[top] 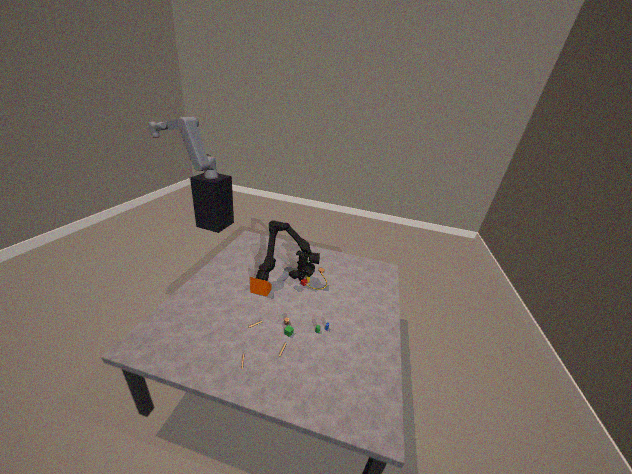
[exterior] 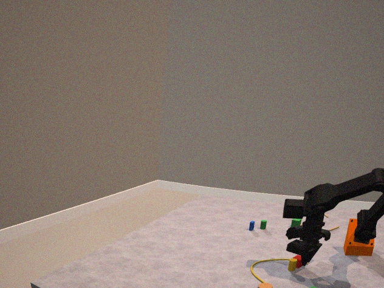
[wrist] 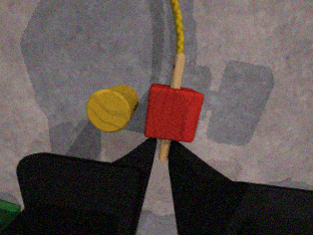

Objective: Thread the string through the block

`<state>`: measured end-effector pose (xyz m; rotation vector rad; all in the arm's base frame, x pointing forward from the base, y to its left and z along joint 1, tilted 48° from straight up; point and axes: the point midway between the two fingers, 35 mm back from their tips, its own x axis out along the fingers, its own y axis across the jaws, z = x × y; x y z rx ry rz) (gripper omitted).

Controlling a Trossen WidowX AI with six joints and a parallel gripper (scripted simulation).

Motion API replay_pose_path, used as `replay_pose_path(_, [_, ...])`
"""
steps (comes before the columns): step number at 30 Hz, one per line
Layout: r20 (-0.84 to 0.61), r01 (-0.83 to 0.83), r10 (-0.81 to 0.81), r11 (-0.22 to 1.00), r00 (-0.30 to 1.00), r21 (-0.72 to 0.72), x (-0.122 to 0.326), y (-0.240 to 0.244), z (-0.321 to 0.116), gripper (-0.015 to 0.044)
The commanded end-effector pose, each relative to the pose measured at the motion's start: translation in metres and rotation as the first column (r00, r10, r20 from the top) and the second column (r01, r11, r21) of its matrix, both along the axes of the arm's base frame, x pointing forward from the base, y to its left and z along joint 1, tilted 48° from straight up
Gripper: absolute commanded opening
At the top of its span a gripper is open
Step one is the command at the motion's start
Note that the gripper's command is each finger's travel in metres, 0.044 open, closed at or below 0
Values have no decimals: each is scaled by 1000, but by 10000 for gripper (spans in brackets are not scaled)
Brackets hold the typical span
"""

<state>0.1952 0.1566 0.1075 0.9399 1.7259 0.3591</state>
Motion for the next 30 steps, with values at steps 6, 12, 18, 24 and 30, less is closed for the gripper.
replay_pose_path(6, [0, 0, 0, 1000, 1000, 0, 0, 0, 0, 0])
replay_pose_path(12, [24, 14, -14, 1000, 1000, -13, -1, 1, 0, 0])
replay_pose_path(18, [68, 48, -46, 998, 997, -31, -1, 2, -1, 0])
replay_pose_path(24, [69, 47, -45, 998, 997, -28, -1, 2, -2, 0])
replay_pose_path(30, [69, 48, -46, 998, 997, -26, -1, 2, -2, 0])
